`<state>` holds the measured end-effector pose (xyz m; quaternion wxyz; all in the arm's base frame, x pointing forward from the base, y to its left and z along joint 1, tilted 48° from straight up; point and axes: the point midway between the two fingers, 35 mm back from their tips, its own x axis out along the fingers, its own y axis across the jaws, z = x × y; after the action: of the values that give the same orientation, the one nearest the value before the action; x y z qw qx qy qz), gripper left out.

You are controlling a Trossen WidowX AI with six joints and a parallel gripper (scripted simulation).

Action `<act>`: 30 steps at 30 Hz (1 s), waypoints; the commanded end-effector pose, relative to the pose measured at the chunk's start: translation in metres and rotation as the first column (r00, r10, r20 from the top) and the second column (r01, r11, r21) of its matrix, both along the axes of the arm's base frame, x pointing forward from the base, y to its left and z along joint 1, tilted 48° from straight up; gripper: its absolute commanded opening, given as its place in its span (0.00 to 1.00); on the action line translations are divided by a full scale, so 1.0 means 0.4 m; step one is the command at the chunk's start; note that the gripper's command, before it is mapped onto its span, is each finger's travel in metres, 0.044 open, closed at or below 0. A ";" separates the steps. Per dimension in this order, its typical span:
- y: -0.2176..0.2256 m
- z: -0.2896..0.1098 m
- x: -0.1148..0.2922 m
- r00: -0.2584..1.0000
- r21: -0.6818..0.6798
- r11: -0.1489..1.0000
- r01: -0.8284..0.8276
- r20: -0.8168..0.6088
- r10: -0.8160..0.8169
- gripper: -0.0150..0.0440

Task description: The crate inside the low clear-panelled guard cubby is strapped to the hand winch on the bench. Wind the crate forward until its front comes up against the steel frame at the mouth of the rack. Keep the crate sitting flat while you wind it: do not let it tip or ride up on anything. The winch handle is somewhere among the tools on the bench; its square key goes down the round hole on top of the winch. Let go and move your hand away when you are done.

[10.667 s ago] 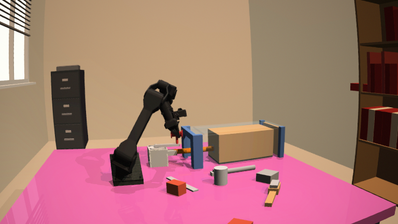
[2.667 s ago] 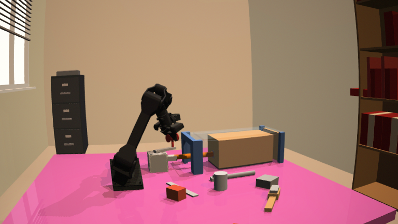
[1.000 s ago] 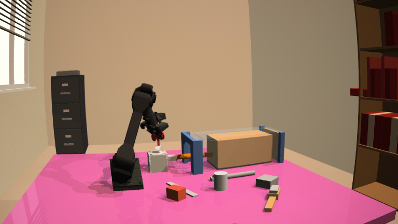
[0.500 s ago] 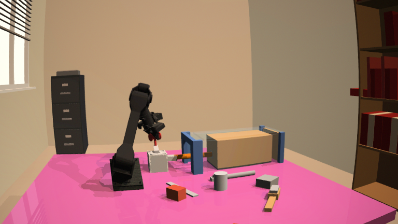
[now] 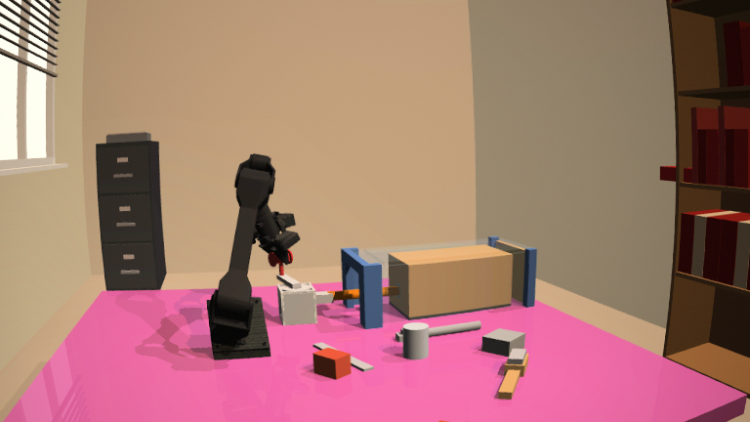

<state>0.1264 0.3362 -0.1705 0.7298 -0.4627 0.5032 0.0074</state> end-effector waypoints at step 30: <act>-0.075 0.044 -0.125 1.000 -0.016 1.000 0.002 -0.030 -0.003 0.25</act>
<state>0.0854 0.3155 -0.1568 0.7276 -0.4608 0.5081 0.0122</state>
